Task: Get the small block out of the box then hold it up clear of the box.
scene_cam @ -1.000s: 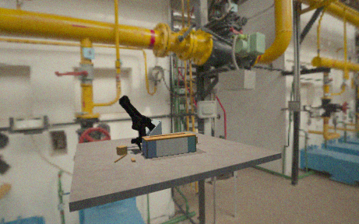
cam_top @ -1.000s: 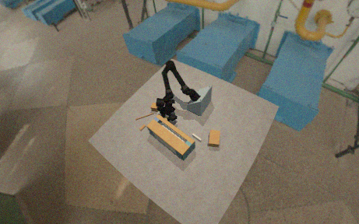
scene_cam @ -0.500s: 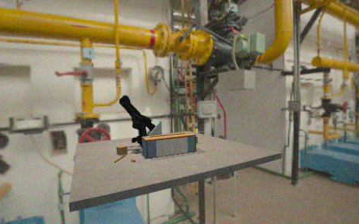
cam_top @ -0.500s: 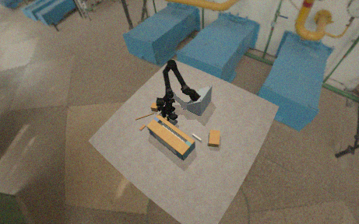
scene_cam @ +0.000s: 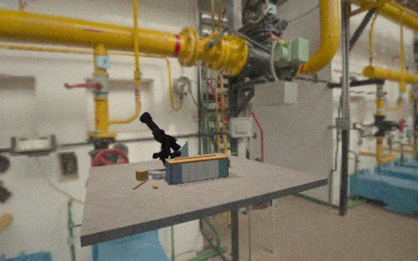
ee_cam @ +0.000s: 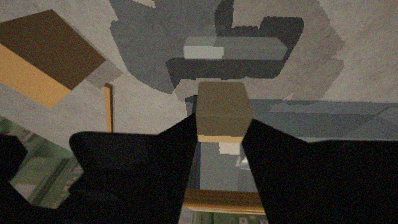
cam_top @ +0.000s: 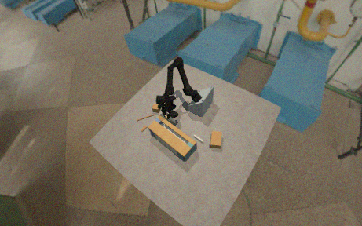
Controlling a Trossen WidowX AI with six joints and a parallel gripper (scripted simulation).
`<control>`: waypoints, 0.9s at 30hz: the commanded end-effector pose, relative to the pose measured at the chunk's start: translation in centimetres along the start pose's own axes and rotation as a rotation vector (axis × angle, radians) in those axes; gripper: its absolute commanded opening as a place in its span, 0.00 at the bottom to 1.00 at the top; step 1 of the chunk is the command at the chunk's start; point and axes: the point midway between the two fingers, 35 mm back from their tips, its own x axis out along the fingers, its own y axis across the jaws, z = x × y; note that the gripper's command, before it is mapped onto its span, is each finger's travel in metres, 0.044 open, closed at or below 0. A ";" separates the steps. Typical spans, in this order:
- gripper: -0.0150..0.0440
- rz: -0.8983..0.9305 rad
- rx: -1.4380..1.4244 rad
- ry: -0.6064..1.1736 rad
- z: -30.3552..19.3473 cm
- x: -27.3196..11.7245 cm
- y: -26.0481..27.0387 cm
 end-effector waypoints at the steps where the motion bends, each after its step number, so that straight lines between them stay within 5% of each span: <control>1: 0.25 0.009 -0.015 -0.001 -0.3 -0.3 0.3; 27: 0.25 -0.008 -1.044 -0.039 -0.5 -1.8 -1.0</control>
